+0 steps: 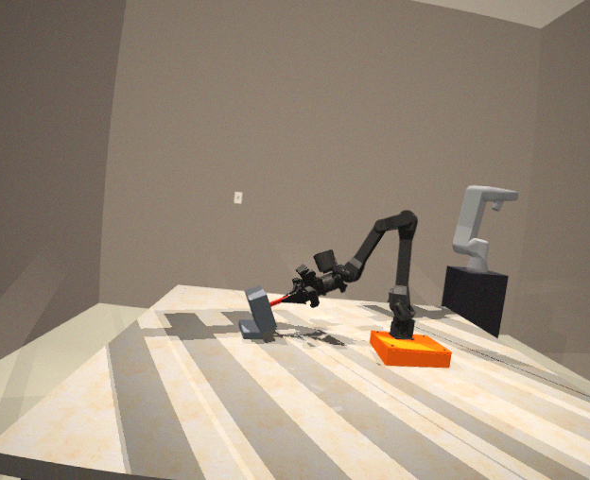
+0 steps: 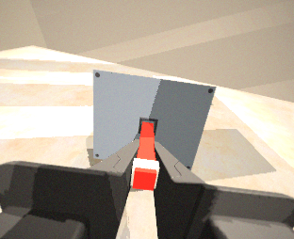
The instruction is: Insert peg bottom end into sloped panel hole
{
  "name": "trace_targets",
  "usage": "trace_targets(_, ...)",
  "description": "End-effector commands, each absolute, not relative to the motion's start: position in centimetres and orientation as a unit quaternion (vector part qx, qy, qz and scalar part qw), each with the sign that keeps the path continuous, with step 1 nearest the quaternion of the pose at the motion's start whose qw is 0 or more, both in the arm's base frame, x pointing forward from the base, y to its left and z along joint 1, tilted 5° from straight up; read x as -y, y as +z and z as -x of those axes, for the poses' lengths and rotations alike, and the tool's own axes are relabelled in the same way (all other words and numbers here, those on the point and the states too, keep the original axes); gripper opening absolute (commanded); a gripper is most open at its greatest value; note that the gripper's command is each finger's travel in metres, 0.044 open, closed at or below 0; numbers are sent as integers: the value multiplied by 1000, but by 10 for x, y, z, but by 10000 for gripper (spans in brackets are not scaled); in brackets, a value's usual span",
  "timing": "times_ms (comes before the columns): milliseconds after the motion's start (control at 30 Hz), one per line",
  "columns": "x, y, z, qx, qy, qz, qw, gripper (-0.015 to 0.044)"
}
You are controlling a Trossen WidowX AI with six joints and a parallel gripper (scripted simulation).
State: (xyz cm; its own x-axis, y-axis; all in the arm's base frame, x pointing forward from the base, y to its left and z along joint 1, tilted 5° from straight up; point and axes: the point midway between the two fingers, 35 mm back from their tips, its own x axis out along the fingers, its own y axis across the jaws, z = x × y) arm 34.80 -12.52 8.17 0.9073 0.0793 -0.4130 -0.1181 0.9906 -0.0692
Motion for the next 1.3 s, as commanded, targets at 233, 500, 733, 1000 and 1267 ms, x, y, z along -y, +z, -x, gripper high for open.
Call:
trace_targets(233, 127, 81, -353, -207, 47, 47, 976, 0)
trace_targets(500, 126, 79, -356, -207, 47, 47, 976, 0)
trace_targets(733, 126, 78, -359, -207, 47, 47, 976, 0)
trace_targets(1000, 126, 77, -362, -207, 47, 47, 976, 0)
trace_targets(1267, 125, 75, -365, -207, 47, 47, 976, 0)
